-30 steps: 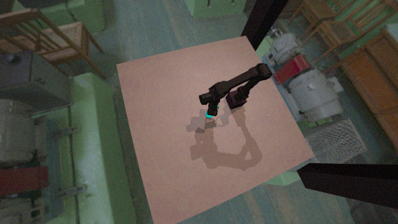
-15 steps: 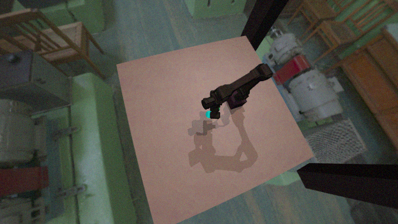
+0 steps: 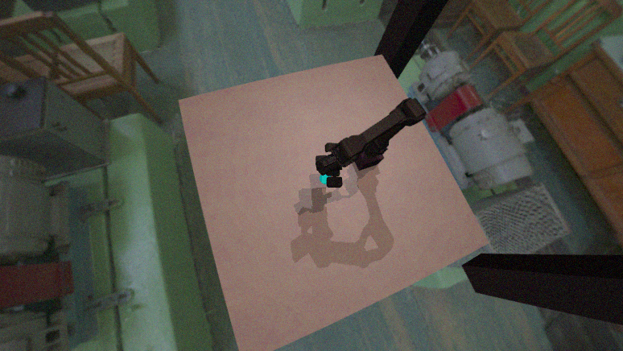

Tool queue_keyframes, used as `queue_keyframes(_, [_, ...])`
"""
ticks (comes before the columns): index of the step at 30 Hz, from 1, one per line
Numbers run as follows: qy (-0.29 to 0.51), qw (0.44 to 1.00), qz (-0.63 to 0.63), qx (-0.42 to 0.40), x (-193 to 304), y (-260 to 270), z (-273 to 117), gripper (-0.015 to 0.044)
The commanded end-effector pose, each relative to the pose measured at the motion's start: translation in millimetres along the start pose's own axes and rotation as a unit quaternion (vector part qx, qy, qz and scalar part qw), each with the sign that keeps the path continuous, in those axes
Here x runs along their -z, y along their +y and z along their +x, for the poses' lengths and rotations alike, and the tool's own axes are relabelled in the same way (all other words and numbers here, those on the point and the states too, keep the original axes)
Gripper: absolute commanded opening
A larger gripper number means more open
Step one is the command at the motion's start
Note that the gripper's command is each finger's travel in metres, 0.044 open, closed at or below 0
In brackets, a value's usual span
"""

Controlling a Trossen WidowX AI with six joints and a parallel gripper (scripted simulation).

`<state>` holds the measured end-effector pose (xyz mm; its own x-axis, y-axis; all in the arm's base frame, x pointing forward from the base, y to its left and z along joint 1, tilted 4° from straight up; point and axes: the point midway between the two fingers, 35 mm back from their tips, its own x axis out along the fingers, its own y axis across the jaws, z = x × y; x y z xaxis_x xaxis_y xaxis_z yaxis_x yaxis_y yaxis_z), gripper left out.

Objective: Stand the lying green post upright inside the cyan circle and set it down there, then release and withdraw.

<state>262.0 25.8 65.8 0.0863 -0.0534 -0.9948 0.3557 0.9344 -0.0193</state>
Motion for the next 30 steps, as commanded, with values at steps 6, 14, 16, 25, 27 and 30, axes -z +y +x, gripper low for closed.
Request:
queue_keyframes(6, [-0.029, 0.999, -0.010, 0.012, -1.3, 1.8, 6.4, 0.0023])
queue_keyframes(14, [-0.057, 0.998, -0.019, 0.021, -2.9, 4.3, 11.3, 0.0023])
queue_keyframes(16, [-0.065, 0.997, -0.021, 0.023, -3.3, 4.9, 12.4, 0.0023])
queue_keyframes(25, [-0.096, 0.994, -0.031, 0.032, -4.8, 7.8, 16.8, 0.0023])
queue_keyframes(27, [-0.103, 0.994, -0.033, 0.033, -5.1, 8.4, 17.7, 0.0023])
queue_keyframes(30, [-0.114, 0.992, -0.035, 0.036, -5.5, 9.4, 19.0, 0.0023])
